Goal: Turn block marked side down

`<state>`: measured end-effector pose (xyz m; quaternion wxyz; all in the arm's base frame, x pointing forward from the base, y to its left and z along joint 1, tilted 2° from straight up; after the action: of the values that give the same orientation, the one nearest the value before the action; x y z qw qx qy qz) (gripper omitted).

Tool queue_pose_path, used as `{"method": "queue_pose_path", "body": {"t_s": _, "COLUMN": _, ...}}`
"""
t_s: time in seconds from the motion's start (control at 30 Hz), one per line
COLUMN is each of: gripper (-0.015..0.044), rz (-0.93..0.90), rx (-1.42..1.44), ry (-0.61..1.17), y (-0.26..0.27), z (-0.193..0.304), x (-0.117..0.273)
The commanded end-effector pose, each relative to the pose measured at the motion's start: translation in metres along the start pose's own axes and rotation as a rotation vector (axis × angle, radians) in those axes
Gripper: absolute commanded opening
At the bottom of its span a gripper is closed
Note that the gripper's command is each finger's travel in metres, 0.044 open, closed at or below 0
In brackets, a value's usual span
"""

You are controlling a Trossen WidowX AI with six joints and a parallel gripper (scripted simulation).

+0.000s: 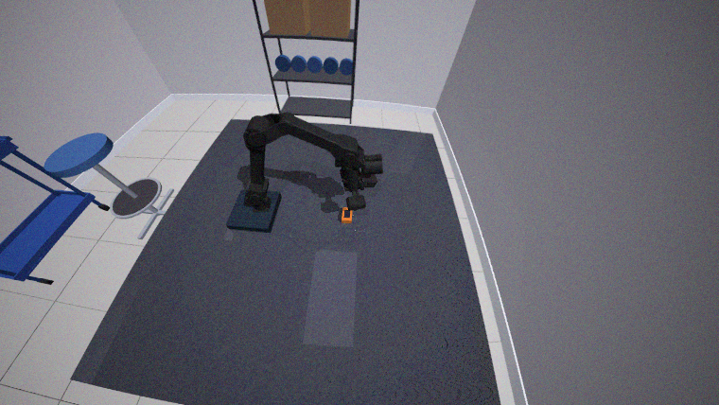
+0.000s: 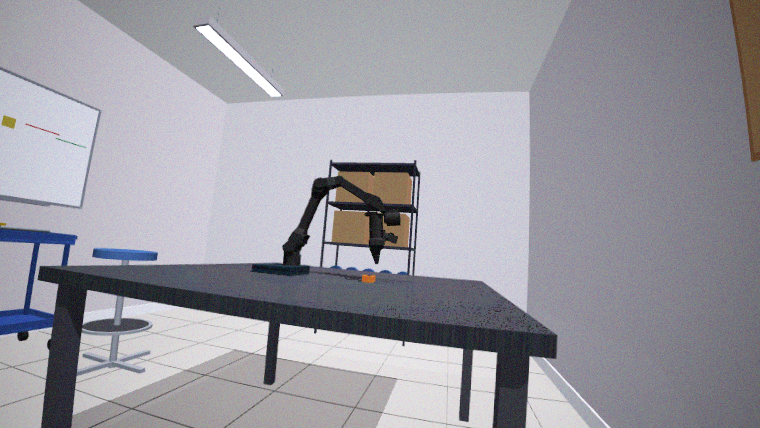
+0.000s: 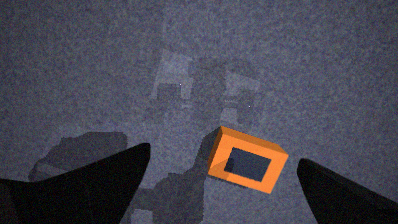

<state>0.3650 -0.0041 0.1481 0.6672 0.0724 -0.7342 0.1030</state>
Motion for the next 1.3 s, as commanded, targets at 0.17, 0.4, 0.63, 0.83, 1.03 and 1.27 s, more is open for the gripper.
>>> {"method": "queue_pose_path", "body": {"t_s": 0.17, "gripper": 0.0440, "rz": -0.033, "rx": -0.245, "ry": 0.097, "y": -0.033, "z": 0.018, "x": 0.019}}
{"method": "queue_pose_path", "body": {"t_s": 0.4, "gripper": 0.0440, "rz": -0.033, "rx": -0.245, "ry": 0.097, "y": -0.031, "z": 0.021, "x": -0.016}}
{"method": "queue_pose_path", "body": {"t_s": 0.63, "gripper": 0.0440, "rz": -0.033, "rx": -0.245, "ry": 0.097, "y": -0.030, "z": 0.023, "x": -0.031}}
{"method": "queue_pose_path", "body": {"t_s": 0.83, "gripper": 0.0440, "rz": -0.033, "rx": -0.245, "ry": 0.097, "y": -0.030, "z": 0.023, "x": -0.036}}
{"method": "queue_pose_path", "body": {"t_s": 1.03, "gripper": 0.0440, "rz": -0.033, "rx": -0.245, "ry": 0.097, "y": -0.030, "z": 0.024, "x": -0.046}}
{"method": "queue_pose_path", "body": {"t_s": 1.27, "gripper": 0.0440, "rz": -0.033, "rx": -0.245, "ry": 0.097, "y": -0.029, "z": 0.025, "x": -0.057}}
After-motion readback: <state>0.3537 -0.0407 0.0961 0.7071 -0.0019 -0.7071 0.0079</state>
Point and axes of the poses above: the point midway between the two fingers, 35 mm back from their tips, its own x axis back along the fingers, its own y axis across the jaws, z = x × y, the point moved 8 cm from there along x, back along the fingers, and after that the axes turned 6 degrees about x, right-handed, at the moved point
